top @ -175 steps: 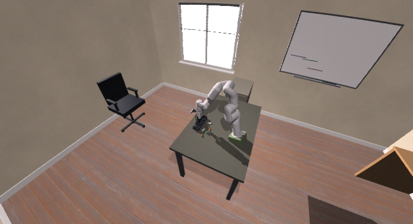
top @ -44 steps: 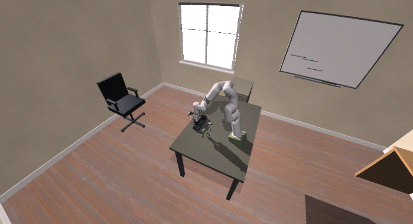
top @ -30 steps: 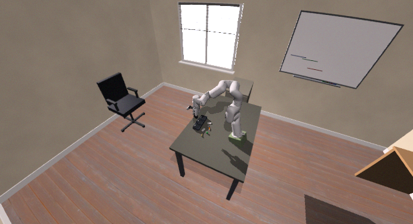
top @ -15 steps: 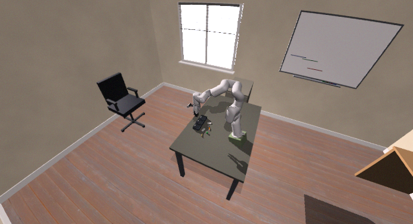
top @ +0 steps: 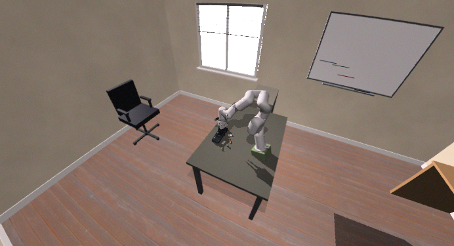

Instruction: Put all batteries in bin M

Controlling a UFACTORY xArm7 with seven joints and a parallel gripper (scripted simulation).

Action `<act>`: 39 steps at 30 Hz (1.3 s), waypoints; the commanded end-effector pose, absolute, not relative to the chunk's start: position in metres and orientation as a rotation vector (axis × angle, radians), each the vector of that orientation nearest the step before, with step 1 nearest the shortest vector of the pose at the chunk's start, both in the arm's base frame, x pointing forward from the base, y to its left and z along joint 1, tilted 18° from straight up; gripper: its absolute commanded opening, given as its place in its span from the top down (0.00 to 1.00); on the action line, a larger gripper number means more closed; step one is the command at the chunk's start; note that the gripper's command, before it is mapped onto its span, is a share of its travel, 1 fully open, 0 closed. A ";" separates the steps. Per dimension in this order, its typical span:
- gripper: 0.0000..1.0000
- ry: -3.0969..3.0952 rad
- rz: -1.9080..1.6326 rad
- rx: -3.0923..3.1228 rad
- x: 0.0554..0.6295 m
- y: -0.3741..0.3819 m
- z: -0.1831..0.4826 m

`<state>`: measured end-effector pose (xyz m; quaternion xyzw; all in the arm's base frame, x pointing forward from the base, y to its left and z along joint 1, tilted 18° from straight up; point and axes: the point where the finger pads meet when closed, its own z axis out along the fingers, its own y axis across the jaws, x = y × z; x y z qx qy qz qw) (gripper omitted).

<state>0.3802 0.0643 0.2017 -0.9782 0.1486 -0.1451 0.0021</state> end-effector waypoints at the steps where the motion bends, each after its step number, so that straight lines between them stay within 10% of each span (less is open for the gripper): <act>1: 0.77 0.698 -0.467 -2.996 0.359 0.051 0.167; 39: 0.77 1.380 -0.449 -2.665 0.324 0.027 0.110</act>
